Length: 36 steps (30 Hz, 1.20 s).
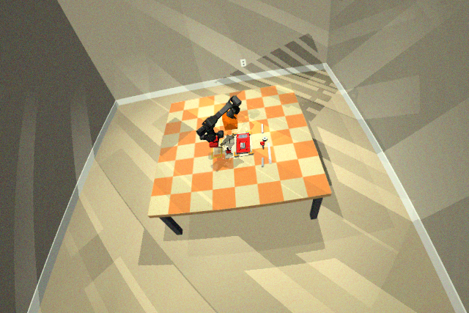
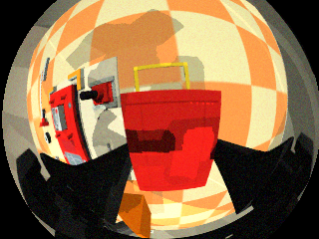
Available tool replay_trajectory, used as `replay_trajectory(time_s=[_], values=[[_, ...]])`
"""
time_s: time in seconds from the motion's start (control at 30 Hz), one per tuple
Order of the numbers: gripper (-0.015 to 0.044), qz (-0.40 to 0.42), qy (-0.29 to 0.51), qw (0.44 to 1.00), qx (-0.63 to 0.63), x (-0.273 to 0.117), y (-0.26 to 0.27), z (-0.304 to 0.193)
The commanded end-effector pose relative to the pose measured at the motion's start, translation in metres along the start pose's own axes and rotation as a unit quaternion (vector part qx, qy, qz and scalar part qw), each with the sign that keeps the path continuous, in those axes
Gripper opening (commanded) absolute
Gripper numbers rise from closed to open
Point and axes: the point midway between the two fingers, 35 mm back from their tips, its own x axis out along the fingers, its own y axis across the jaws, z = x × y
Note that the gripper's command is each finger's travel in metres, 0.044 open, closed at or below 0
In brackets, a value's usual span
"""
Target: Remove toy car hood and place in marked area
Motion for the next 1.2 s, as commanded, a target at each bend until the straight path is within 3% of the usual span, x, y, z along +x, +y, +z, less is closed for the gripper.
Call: replay_trajectory(time_s=[0.0, 1.17], values=[[0.0000, 0.003, -0.001, 1.000, 0.004, 0.004, 0.001, -0.001], [0.0000, 0.003, -0.001, 1.000, 0.004, 0.029, 0.001, -0.001]])
